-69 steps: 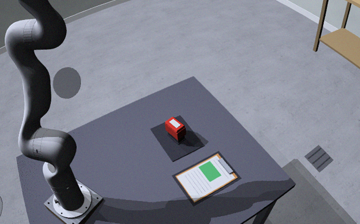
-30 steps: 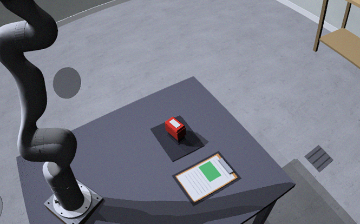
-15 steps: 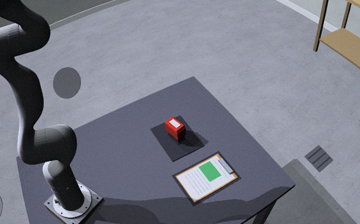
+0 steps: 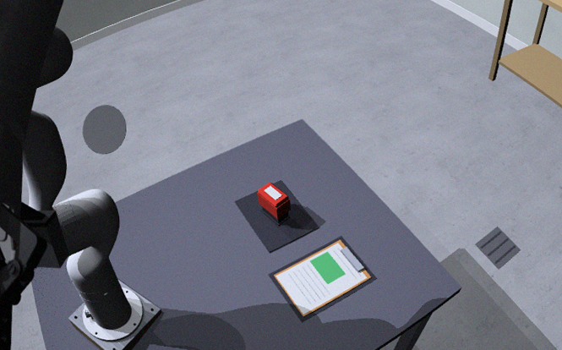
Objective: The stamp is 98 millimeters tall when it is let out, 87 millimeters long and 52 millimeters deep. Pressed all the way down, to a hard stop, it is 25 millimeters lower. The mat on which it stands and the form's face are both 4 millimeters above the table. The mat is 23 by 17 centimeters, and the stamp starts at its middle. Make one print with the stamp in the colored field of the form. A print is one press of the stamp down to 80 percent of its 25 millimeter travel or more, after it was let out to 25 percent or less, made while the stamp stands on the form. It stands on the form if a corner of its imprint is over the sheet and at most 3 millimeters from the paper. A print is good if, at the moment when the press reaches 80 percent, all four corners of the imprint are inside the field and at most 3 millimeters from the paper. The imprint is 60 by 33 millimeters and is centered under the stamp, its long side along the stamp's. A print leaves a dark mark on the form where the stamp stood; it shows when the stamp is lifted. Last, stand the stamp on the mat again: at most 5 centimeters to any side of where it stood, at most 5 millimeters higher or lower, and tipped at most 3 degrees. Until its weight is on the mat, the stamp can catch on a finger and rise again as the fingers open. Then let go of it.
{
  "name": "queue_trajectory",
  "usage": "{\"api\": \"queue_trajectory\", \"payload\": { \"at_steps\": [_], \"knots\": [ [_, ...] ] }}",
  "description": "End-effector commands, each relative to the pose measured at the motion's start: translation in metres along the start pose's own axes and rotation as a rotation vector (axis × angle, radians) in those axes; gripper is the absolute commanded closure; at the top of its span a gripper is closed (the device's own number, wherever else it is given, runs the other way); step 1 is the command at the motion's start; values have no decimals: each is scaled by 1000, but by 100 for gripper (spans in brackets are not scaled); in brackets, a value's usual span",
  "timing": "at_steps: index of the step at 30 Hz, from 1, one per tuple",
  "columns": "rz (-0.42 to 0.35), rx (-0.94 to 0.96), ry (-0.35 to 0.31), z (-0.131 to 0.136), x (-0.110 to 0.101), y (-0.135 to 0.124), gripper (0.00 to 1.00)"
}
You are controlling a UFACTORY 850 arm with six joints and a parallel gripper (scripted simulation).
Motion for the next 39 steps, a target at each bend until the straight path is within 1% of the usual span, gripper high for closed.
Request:
{"api": "queue_trajectory", "payload": {
  "at_steps": [1,3,4,11,12,13,14,16,17,19,22,24,28,31,33,34,35,38,39],
  "knots": [
    [162,-26,-118,40,4,45,0],
    [162,-26,-118,54,6,61,0],
    [250,-47,-169,58,4,69,0],
    [250,-47,-169,117,3,148,0],
    [250,-47,-169,120,3,151,0],
    [337,-70,-214,127,-4,168,0],
    [424,-96,-253,129,-8,176,0],
    [424,-96,-253,129,-8,176,0],
    [424,-96,-253,146,-13,206,0],
    [424,-96,-253,155,-18,223,0],
    [424,-96,-253,175,-25,258,0],
    [591,-155,-308,176,-37,278,0],
    [591,-155,-308,193,-53,322,0],
    [591,-155,-308,208,-68,362,0],
    [591,-155,-308,208,-68,362,0],
    [669,-188,-326,212,-85,395,0],
    [742,-222,-336,210,-89,401,0],
    [742,-222,-336,216,-106,434,0],
    [811,-257,-341,214,-112,444,0]
  ]
}}
Point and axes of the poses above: the point where the finger pads meet when closed, its own x axis out along the fingers, its own z axis across the jaws, y = z × x, the point moved 10 cm from there along -x, back along the fingers, and after that the axes turned 11 degrees about x, right-handed, at the moved point
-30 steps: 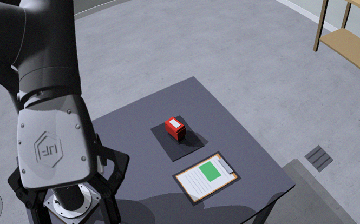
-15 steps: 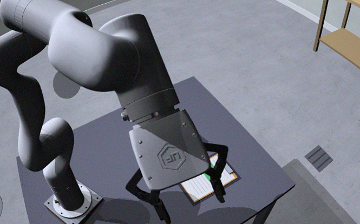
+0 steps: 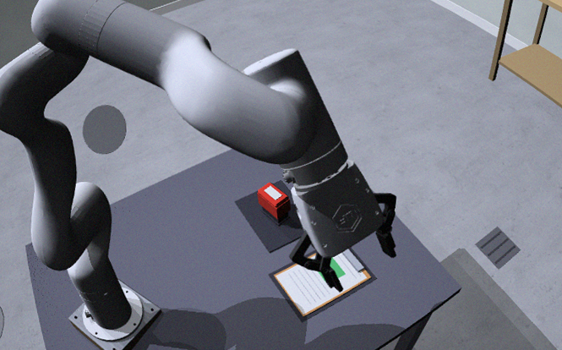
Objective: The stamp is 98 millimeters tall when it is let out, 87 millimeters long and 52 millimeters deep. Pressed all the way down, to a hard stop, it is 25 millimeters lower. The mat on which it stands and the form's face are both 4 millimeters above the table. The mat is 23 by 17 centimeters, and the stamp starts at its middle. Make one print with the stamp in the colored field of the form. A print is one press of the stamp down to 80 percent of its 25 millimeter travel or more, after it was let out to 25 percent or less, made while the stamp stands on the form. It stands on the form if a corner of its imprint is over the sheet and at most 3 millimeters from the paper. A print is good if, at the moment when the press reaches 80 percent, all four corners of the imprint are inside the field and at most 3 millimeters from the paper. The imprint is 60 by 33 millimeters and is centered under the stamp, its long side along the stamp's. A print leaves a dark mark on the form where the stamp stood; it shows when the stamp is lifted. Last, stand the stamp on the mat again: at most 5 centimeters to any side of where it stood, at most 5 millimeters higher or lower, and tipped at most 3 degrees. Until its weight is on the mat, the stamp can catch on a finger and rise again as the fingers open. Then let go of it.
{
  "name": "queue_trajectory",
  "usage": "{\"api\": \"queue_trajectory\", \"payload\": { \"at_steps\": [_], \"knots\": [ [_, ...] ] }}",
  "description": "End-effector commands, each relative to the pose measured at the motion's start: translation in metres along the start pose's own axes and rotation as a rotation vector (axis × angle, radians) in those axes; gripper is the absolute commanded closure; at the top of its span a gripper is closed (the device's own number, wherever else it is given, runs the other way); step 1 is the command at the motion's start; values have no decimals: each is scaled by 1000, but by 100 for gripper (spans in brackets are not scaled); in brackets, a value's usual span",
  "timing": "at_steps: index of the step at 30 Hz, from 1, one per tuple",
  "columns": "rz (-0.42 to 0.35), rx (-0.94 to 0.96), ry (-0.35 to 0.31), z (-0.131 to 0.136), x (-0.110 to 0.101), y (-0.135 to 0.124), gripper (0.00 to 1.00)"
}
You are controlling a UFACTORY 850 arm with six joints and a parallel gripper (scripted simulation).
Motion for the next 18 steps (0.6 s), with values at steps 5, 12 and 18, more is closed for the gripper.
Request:
{"api": "queue_trajectory", "payload": {
  "at_steps": [5,12,18],
  "knots": [
    [114,-36,-12,39,32,110,0],
    [243,-83,-1,50,44,199,0],
    [347,-127,25,51,50,273,0]
  ]
}}
Point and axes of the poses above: the point where the finger pads meet when closed, its own x axis out along the fingers, its own z axis across the jaws, y = z × x, the point moved 10 cm from there along -x, back along the fingers, and after that the axes turned 11 degrees about x, right-handed, at the moved point
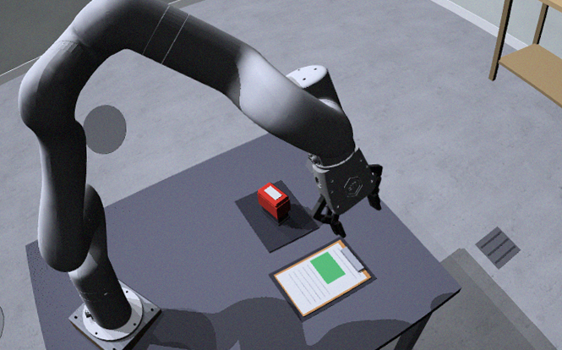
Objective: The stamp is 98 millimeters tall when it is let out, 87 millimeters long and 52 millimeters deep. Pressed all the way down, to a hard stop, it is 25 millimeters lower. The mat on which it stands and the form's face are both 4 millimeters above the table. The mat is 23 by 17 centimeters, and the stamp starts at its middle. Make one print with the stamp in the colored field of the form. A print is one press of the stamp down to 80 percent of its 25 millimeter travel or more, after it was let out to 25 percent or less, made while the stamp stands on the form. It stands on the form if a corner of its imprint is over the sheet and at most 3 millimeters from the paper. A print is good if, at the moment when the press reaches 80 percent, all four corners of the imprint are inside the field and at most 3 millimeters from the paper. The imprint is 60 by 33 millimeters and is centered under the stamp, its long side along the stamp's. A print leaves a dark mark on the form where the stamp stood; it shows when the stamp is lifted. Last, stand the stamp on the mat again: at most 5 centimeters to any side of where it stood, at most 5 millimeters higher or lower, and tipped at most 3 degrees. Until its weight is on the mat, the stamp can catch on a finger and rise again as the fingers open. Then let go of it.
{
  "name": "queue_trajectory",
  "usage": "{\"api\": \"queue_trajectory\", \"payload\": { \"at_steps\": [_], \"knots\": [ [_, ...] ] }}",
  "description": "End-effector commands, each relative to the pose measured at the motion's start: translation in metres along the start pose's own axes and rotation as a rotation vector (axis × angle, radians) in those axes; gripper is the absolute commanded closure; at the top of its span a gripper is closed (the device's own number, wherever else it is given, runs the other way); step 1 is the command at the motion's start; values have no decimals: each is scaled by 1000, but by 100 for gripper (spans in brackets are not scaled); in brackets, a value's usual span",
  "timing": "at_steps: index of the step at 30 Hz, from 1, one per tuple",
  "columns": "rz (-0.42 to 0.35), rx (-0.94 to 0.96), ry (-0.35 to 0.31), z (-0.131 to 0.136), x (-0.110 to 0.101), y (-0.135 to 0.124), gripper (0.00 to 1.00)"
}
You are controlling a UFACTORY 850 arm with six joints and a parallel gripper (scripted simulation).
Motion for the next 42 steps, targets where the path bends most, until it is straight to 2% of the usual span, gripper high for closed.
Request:
{"api": "queue_trajectory", "payload": {
  "at_steps": [1,2,5,6,8,10,11,16,25,27,28,42],
  "knots": [
    [79,-29,17,10,22,61,0],
    [123,-48,34,8,25,73,0],
    [123,-48,34,10,38,115,0],
    [161,-65,52,7,41,128,0],
    [161,-65,52,7,49,155,0],
    [161,-65,52,7,49,155,0],
    [193,-80,71,2,58,194,0],
    [262,-118,124,-14,70,253,0],
    [316,-156,186,-57,90,369,0],
    [316,-156,186,-57,90,369,0],
    [319,-159,190,-68,94,396,0],
    [322,-161,195,-71,95,401,0]
  ]
}}
Point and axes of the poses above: the point where the finger pads meet when closed, its own x axis out along the fingers, its own z axis across the jaws, y = z × x, the point moved 10 cm from there along -x, back along the fingers, and after that the axes turned 11 degrees about x, right-handed, at the moved point
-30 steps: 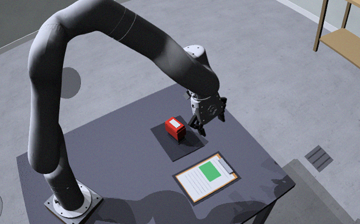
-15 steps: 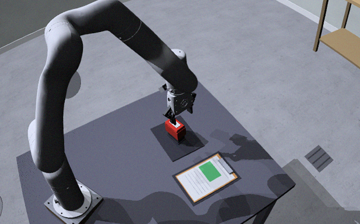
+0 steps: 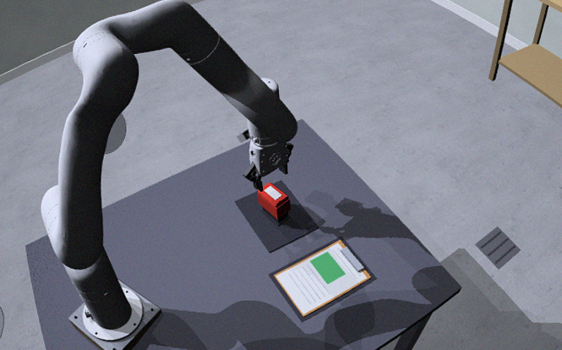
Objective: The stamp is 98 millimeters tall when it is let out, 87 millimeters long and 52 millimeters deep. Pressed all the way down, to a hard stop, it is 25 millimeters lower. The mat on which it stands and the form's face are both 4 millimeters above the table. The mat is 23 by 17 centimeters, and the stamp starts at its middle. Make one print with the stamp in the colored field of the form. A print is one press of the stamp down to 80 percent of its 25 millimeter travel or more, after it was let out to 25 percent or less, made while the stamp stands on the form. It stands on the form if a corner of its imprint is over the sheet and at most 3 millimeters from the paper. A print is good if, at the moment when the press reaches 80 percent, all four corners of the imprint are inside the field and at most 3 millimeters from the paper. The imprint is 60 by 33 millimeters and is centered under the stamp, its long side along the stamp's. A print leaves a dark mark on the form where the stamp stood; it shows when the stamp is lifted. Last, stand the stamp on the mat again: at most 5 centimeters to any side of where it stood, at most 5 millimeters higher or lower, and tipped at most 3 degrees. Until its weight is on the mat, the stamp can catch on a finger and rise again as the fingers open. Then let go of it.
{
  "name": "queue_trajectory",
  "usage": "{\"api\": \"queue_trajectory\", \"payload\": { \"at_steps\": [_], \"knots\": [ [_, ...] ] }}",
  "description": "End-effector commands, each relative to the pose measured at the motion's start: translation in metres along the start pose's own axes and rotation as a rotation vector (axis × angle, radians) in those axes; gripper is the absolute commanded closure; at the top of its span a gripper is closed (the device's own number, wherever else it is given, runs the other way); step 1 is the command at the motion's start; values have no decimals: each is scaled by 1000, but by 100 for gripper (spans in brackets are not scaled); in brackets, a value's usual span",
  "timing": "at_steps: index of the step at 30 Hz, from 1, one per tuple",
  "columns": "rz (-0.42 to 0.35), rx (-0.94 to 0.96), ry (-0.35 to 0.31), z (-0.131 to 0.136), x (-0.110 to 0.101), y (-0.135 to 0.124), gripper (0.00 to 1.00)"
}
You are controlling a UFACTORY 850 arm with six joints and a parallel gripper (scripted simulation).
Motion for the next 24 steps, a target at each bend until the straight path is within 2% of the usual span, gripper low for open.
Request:
{"api": "queue_trajectory", "payload": {
  "at_steps": [1,5,9,11,20,24],
  "knots": [
    [0,0,-1,0,-1,1,0],
    [0,0,-1,0,-4,1,0],
    [-1,0,-1,-1,-39,0,0],
    [-1,0,-2,-2,-49,0,0],
    [-1,-5,-1,-1,-50,-1,0],
    [-2,-50,-1,2,-50,-9,0]
  ]
}}
Point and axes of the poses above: the point where the finger pads meet when closed, its own x axis out along the fingers, its own z axis across the jaws, y = z × x, the point moved 10 cm from there along -x, back along the fingers, and after that the axes turned 11 degrees about x, right-handed, at the moved point
